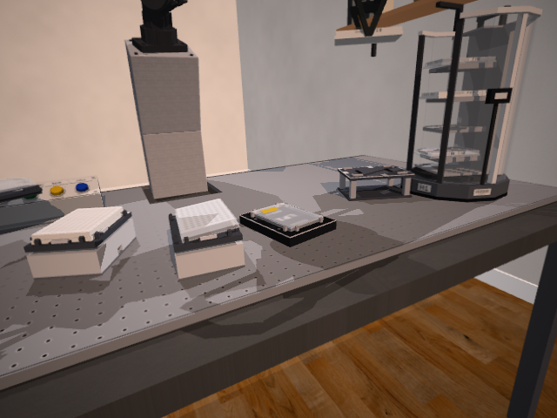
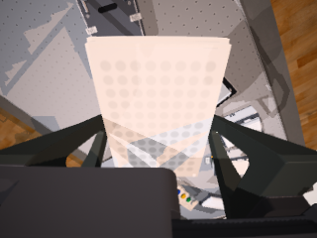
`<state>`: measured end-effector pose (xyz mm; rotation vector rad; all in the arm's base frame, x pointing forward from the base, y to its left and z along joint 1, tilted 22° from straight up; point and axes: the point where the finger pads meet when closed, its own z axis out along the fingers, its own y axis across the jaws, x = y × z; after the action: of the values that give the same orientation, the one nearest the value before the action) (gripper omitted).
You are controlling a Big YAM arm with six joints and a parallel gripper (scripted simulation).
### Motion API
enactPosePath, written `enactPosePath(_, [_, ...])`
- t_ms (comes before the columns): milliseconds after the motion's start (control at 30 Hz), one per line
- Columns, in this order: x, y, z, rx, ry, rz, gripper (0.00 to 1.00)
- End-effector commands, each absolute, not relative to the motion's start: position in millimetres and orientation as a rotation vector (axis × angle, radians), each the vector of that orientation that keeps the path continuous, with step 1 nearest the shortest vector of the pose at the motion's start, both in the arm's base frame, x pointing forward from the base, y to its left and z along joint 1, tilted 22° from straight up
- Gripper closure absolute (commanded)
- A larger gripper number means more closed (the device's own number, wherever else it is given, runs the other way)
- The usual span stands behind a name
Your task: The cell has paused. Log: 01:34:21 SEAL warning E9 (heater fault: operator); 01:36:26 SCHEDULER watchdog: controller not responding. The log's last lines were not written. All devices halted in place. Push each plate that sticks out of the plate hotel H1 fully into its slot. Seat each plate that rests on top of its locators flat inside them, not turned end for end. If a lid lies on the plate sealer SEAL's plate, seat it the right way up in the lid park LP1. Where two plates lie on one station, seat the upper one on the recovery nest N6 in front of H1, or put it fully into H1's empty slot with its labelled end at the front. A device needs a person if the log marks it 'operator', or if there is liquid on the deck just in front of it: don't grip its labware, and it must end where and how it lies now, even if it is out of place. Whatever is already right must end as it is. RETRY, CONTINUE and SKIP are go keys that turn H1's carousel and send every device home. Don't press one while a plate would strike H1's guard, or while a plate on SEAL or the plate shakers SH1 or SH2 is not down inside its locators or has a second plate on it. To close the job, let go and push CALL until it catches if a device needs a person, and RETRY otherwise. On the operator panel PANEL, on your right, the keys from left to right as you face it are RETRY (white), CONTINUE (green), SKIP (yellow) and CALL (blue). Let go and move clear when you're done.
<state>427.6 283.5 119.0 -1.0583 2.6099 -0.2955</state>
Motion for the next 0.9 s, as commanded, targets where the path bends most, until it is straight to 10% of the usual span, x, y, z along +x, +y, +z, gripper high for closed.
enactPosePath(0, [435,308,133,-1.025,2.589,-0.275,0.16])
enactPosePath(867, [404,383,116,-1.027,2.59,-0.27,0.16])
